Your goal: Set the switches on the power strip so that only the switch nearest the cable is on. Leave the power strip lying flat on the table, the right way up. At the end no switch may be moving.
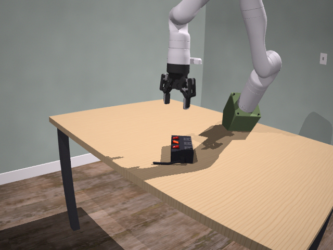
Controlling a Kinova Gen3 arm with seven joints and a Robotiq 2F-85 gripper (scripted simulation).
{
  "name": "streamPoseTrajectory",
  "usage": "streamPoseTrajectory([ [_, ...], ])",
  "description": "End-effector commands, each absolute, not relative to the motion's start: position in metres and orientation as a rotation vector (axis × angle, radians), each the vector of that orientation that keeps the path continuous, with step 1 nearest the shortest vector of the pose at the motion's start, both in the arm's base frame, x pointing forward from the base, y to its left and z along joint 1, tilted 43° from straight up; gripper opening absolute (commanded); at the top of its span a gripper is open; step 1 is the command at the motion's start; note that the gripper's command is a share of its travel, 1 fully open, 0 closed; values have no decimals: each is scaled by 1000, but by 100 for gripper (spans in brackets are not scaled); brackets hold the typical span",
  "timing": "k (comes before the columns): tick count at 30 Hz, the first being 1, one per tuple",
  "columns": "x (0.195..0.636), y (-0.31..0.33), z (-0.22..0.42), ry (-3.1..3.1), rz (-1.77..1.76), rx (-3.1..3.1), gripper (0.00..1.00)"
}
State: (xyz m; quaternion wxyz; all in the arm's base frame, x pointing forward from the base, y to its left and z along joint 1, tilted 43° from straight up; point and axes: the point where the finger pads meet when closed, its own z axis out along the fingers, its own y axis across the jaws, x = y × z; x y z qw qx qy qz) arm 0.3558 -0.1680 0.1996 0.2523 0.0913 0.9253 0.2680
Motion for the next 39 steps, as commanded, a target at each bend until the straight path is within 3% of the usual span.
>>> streamPoseTrajectory([
  [1, 356, -168, 200, 2516, 728, 251, 100],
  [19, 357, -160, 193, 2522, 832, 504, 100],
  [39, 364, -140, 172, 2332, 1120, 1526, 100],
])
